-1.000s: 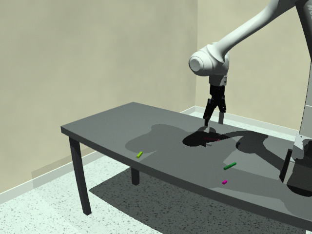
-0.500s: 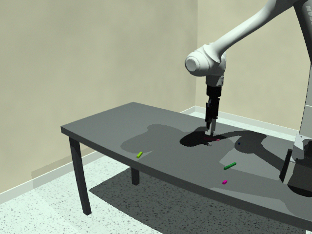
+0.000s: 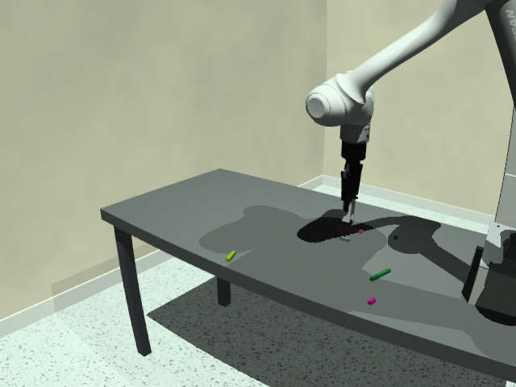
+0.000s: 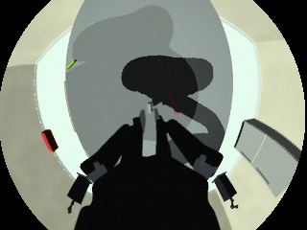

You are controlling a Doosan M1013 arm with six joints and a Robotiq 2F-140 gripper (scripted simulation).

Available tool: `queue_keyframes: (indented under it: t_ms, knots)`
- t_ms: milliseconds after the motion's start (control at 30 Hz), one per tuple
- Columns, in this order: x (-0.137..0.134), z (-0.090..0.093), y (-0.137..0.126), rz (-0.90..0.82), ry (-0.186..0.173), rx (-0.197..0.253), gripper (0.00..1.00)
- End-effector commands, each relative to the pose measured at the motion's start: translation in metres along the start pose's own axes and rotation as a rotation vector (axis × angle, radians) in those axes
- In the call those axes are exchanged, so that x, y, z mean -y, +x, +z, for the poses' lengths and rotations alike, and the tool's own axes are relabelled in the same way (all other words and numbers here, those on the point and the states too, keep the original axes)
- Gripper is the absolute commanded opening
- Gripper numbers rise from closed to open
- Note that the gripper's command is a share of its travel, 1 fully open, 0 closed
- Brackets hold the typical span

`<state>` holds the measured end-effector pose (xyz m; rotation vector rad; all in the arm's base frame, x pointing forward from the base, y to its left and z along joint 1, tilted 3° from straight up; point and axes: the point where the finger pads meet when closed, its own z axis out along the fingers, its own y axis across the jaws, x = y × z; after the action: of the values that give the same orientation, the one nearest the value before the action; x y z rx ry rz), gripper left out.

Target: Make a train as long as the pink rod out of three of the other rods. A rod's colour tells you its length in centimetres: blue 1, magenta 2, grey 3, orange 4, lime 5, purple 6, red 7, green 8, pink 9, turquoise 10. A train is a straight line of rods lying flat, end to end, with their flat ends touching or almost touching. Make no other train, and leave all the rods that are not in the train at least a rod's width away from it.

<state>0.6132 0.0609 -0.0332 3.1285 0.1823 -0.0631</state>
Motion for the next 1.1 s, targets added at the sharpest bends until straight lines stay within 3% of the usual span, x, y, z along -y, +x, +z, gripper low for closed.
queue_keyframes:
  t_ms: [0, 567, 1067]
  knots:
    - [0.002, 0.001, -0.001, 0.000, 0.004, 0.007, 0.23]
    - [0.002, 0.002, -0.001, 0.000, 0.004, 0.007, 0.23]
    - [0.002, 0.013, -0.001, -0.001, 0.004, 0.007, 0.23]
